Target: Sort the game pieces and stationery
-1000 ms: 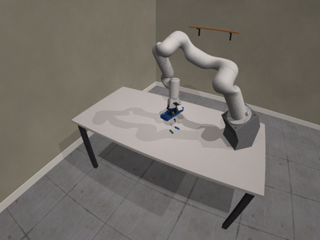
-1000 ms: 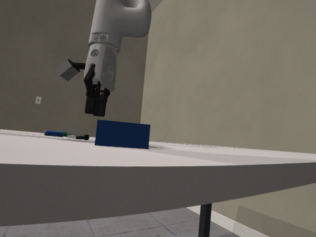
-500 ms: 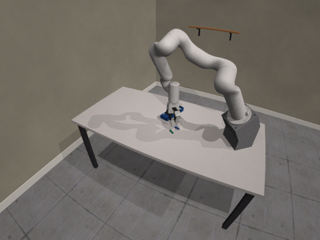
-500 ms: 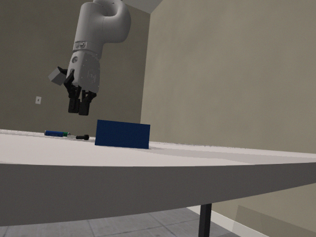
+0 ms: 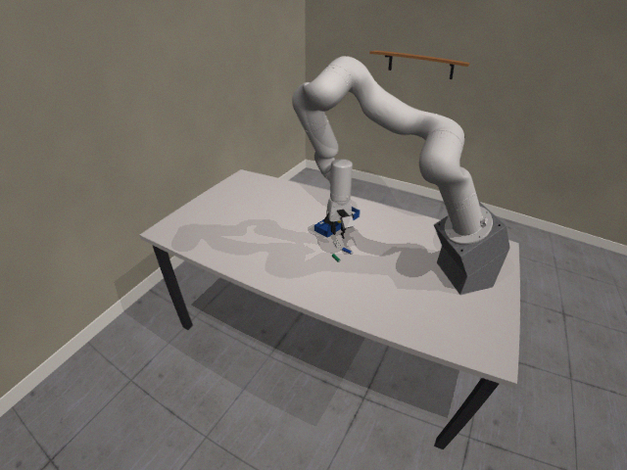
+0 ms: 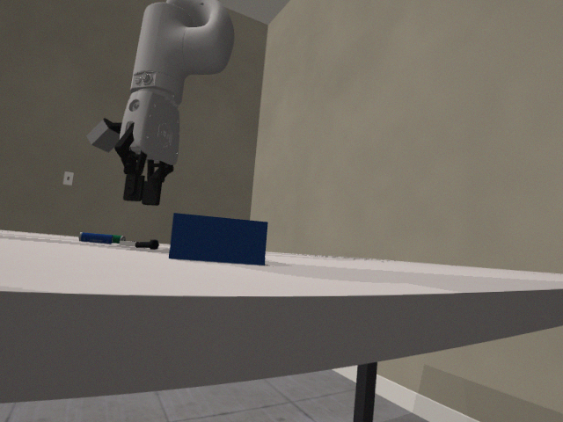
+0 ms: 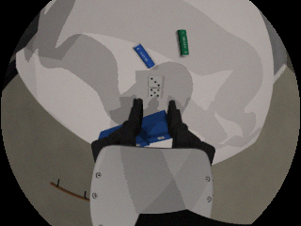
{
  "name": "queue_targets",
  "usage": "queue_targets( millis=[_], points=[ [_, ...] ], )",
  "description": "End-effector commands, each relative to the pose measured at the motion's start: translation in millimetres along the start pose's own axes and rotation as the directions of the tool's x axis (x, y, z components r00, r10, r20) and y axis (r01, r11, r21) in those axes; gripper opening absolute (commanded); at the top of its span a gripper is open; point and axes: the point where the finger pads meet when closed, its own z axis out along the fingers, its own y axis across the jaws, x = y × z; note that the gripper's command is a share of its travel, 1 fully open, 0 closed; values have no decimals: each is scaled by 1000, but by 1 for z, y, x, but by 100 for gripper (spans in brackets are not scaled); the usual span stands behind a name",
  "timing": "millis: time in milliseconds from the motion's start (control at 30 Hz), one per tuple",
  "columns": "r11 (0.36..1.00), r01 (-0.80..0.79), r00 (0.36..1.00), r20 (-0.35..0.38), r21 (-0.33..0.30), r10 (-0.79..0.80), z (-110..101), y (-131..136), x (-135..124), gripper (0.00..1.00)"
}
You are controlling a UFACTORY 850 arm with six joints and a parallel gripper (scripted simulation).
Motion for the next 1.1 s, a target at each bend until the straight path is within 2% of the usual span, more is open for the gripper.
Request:
queue_targets(
  millis=[0,400,533,600,933,1067],
  points=[
    [1000,0,1000,1,-1,0,0,-1,-2,41],
    [1000,0,1000,1,-1,0,0,-1,-3,41],
    [1000,0,1000,1,-1,0,16,-1,-3,41],
    [1000,0,1000,1,-1,0,16,-1,-3,41],
    [1000,0,1000,1,-1,0,55,-1,-3,41],
    [1000,0,1000,1,-1,0,55,-1,-4,41]
  ],
)
